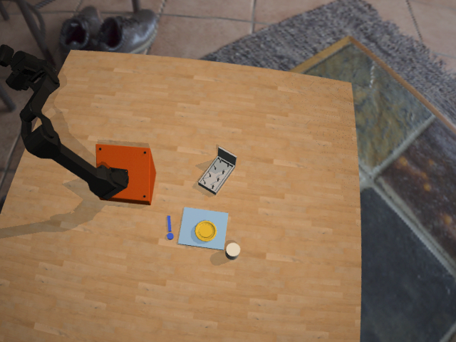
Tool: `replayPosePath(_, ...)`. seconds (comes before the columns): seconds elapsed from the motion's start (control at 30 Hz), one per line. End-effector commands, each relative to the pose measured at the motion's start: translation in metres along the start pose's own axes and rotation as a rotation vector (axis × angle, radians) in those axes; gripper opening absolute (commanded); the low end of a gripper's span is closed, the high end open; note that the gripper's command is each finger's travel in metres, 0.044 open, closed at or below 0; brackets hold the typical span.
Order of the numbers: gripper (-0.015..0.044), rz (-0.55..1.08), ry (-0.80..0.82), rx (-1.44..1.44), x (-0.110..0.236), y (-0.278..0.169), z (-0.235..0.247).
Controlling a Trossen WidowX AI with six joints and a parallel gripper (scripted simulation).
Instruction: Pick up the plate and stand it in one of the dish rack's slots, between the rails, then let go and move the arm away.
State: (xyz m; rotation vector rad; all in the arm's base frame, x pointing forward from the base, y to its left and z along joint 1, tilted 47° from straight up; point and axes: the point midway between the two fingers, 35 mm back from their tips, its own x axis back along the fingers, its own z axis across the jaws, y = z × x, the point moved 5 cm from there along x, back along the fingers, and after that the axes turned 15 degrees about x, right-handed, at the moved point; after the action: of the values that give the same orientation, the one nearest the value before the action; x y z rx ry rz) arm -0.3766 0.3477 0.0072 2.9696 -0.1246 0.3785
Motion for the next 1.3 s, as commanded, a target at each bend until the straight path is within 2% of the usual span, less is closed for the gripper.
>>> replayPosePath(0.0,0.04,0.003,0.0,-0.003,0.001,-0.001,0.0)
replayPosePath(0.53,0.04,0.328,0.038,-0.333,0.079,-0.076,0.01)
replayPosePath(0.93,0.04,0.621,0.047,-0.609,0.162,-0.129,0.025)
replayPosePath(1.27,0.04,0.867,0.029,-0.844,0.239,-0.156,0.042)
